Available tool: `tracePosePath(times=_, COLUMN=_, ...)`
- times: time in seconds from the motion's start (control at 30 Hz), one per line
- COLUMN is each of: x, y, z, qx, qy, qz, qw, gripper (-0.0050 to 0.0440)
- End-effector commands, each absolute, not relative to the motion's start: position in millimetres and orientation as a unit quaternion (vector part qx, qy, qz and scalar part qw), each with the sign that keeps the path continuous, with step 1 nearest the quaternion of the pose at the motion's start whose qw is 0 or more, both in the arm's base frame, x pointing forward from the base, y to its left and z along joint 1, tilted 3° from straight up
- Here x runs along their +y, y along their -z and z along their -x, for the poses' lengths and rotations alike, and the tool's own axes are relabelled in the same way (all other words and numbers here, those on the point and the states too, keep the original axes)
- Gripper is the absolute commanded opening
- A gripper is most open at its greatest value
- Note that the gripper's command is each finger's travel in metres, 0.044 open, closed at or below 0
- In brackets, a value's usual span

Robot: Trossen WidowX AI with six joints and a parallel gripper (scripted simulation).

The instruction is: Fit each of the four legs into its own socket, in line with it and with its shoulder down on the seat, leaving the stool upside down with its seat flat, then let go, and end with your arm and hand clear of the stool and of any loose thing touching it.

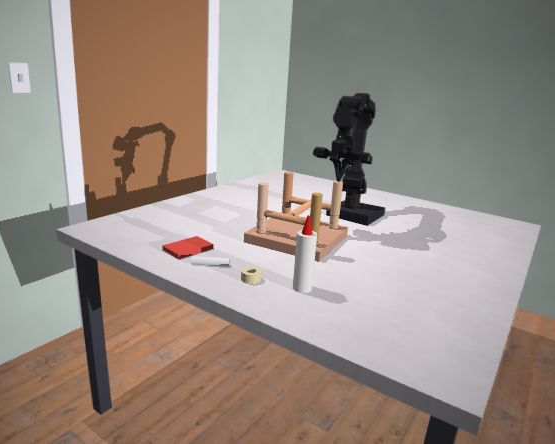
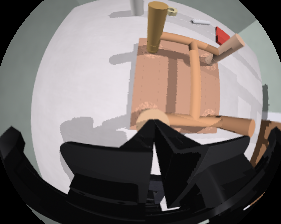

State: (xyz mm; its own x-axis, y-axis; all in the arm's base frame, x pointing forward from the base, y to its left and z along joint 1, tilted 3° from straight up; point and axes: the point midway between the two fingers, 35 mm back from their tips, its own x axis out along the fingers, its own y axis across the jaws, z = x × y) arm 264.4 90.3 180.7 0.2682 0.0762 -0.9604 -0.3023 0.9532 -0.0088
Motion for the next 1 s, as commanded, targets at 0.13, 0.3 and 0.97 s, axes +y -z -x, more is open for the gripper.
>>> tracePosePath(times=0.13, x=87.8, y=-155.2, z=-263.1, qx=0.62, qy=-0.114, qz=0.105, qw=0.769, gripper=0.0)
tracePosePath(times=0.3, x=87.8, y=-154.7, z=-263.1, qx=0.62, qy=-0.114, qz=0.105, qw=0.769, gripper=0.0)
tracePosePath(times=0.97, x=87.7, y=-152.3, z=-263.0, qx=0.62, qy=-0.114, qz=0.105, qw=0.769, gripper=0.0)
